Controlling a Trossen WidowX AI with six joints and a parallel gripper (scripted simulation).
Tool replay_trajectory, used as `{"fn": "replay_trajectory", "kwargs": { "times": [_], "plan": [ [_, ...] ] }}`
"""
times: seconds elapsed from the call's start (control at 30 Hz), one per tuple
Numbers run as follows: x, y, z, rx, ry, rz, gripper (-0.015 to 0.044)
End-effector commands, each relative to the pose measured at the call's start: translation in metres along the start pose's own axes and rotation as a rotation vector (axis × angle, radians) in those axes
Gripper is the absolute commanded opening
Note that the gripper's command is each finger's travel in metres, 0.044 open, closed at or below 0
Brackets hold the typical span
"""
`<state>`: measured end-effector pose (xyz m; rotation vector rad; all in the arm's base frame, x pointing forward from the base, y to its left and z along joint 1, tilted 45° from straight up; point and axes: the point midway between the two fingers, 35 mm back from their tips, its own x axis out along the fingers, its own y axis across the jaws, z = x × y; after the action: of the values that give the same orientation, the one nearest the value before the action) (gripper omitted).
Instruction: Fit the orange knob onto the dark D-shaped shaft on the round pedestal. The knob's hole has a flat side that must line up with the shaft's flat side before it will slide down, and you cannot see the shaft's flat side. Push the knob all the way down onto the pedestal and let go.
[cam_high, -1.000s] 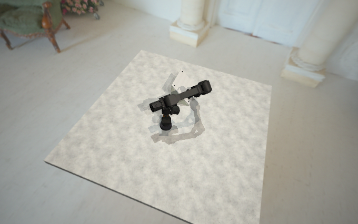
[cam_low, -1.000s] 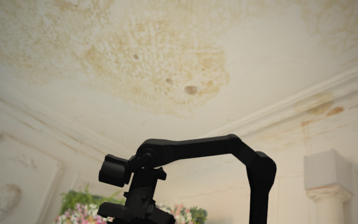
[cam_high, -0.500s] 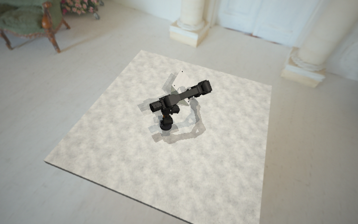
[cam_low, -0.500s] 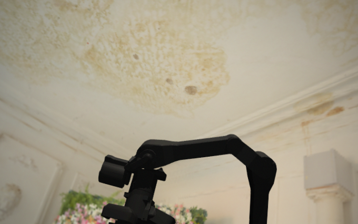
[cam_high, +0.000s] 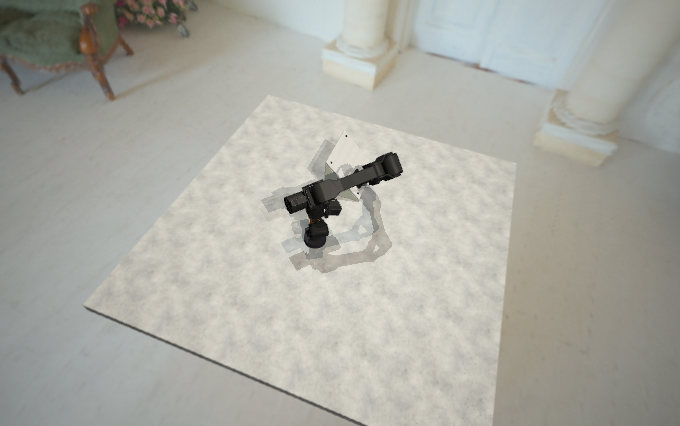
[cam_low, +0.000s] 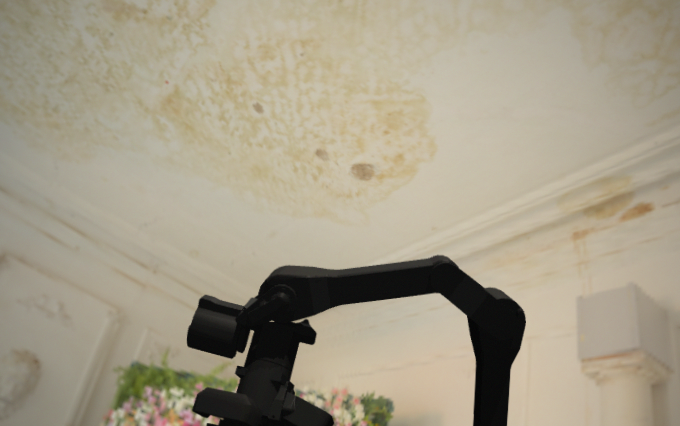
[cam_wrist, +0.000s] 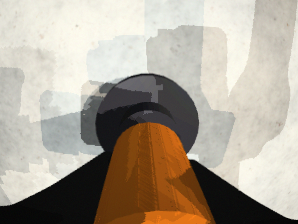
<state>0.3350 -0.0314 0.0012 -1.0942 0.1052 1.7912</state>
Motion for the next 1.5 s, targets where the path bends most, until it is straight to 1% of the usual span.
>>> {"fn": "replay_trajectory", "kwargs": {
  "times": [0.0, 0.27, 0.77, 1.2, 1.33, 1.47],
  "plan": [
    [-0.0035, -0.0007, -0.001, -0.006, 0.003, -0.001, 0.0],
    [-0.0013, 0.0, -0.0018, -0.215, 0.004, 0.0, 0.0],
    [0.0019, -0.0004, -0.0005, -0.215, 0.003, 0.0, 0.0],
    [-0.0035, -0.0007, -0.001, -0.215, 0.004, 0.0, 0.0],
    [-0.0034, -0.0006, -0.0013, -0.128, 0.004, 0.0, 0.0],
    [-0.0025, -0.0003, -0.0016, 0.088, 0.003, -0.001, 0.0]
  ]
}}
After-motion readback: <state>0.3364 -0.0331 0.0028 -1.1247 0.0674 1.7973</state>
